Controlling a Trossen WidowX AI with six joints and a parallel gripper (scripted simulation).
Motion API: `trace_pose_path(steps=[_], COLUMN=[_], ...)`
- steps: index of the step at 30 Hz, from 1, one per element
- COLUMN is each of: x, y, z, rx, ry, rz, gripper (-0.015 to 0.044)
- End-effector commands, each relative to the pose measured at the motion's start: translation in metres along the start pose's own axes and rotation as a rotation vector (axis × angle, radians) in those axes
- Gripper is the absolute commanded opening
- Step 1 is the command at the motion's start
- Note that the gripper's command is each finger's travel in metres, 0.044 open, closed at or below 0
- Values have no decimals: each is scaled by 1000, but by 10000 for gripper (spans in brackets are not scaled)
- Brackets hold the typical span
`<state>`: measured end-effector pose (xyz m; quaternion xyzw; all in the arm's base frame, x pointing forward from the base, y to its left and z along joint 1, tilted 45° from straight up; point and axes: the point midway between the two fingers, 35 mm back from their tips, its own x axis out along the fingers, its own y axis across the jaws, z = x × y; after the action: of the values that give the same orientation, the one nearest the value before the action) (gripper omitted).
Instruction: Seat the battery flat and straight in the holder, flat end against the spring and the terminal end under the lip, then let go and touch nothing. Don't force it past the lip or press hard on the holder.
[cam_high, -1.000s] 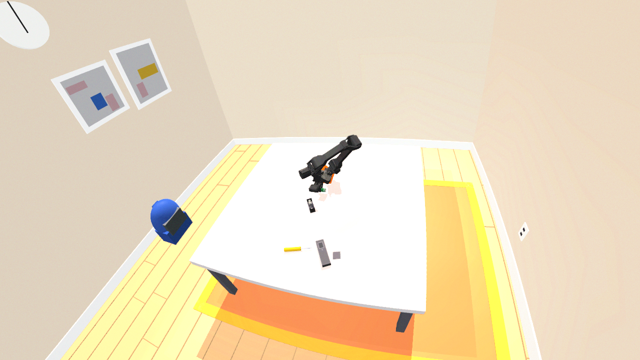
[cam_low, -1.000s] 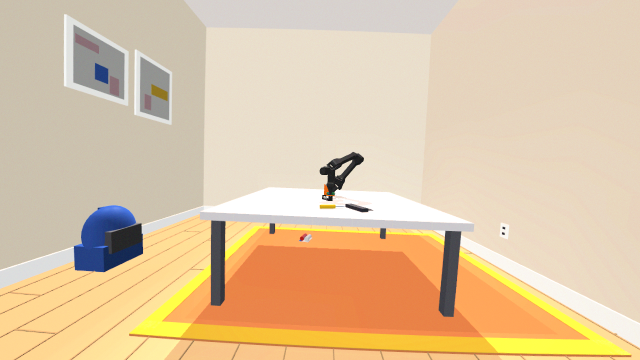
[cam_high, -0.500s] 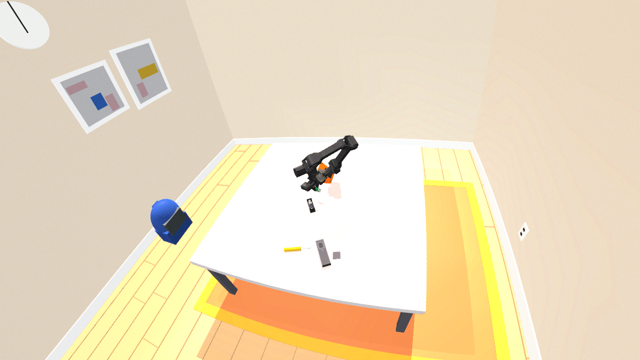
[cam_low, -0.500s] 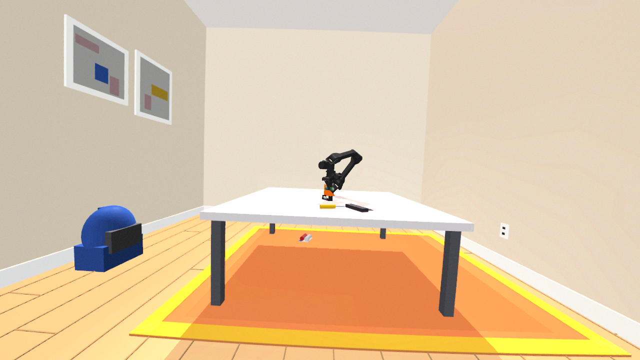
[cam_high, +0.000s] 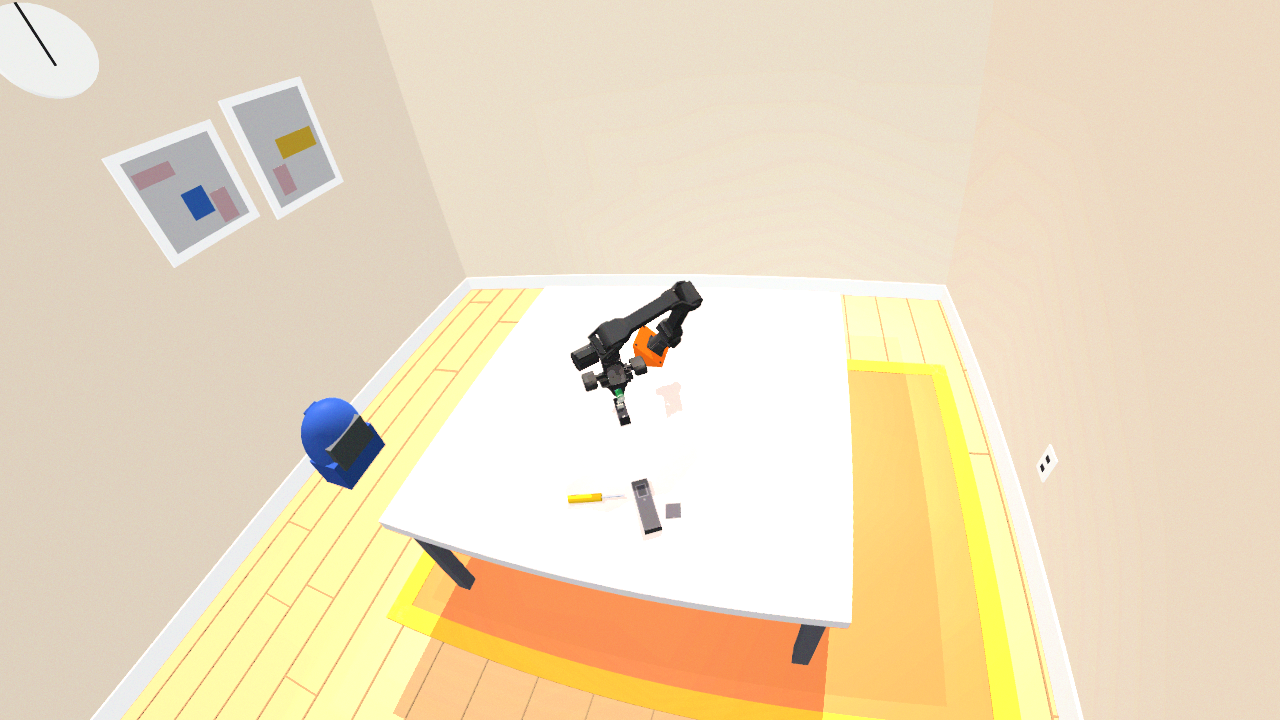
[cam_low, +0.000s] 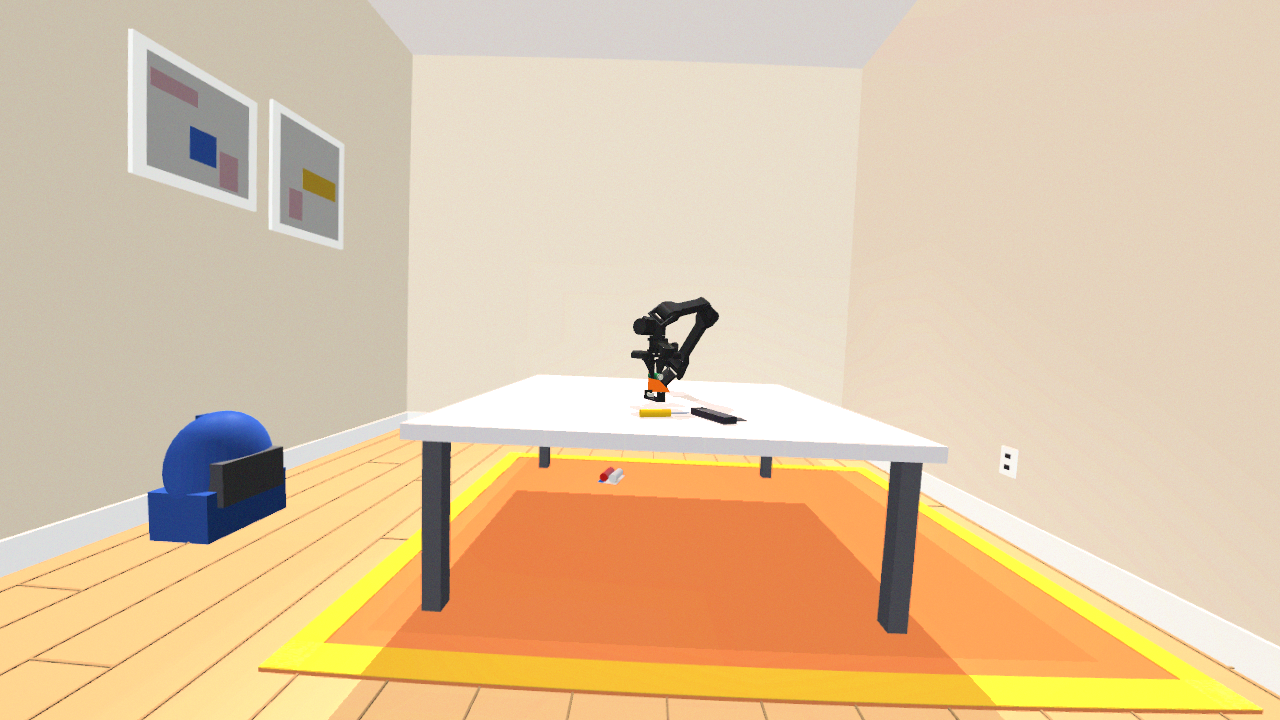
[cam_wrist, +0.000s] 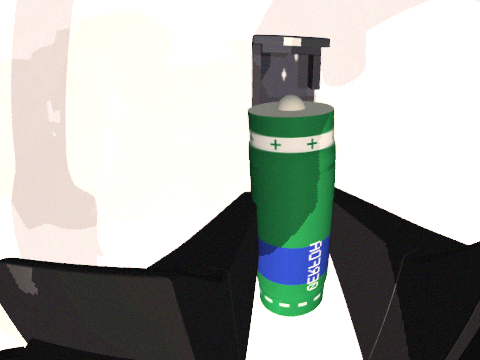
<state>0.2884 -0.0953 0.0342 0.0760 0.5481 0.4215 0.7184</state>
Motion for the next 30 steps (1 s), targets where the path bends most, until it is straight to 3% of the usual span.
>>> trace_pose_path(steps=[1,30], x=[-1,40], y=[-6,-5], z=[9,14], rx=[84,74], ry=[-5,-278], rz=[1,-15], gripper=[79,79])
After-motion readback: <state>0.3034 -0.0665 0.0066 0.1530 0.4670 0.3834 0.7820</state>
